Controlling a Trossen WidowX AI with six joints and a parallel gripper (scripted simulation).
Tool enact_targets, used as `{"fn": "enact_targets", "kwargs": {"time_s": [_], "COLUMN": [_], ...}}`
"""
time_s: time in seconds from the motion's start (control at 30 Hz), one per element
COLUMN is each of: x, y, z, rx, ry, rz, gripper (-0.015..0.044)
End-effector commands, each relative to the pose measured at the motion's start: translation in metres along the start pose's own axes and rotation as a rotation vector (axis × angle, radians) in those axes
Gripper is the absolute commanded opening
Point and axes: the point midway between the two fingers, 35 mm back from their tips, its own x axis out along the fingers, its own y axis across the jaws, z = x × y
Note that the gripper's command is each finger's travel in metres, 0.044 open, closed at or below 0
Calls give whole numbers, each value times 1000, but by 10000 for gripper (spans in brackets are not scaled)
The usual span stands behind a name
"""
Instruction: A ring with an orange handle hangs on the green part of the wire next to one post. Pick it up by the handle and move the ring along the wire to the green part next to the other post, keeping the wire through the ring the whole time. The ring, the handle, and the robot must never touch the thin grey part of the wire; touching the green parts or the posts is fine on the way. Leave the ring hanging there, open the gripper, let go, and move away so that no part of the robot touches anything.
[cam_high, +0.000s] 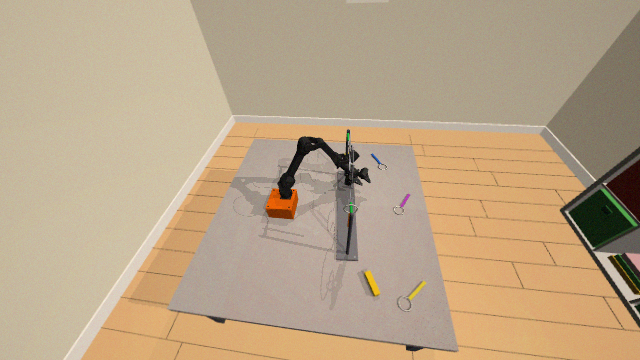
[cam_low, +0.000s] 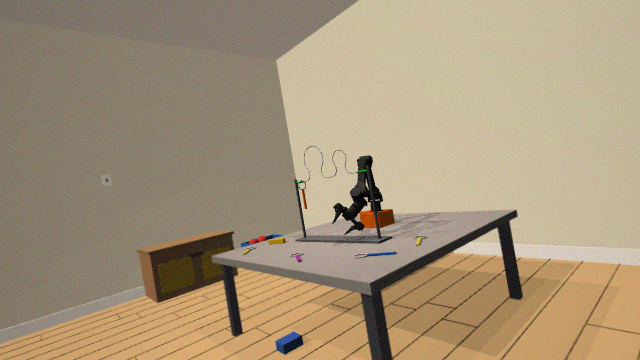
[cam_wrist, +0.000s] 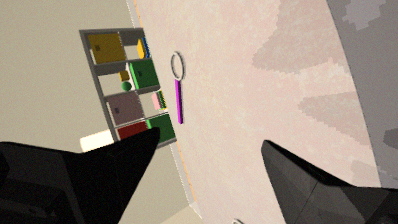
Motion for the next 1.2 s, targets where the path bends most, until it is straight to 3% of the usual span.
{"fn": "enact_targets", "kwargs": {"time_s": [0.0,0.27,0.73,1.17], "x": [1,43,75,43], "y": [1,28,76,103], "z": [1,59,182,301], "rx": [-2,-107,-362,-714], "ry": [1,65,212,225], "rz": [-2,-45,50,291], "gripper": [374,164,160,160]}}
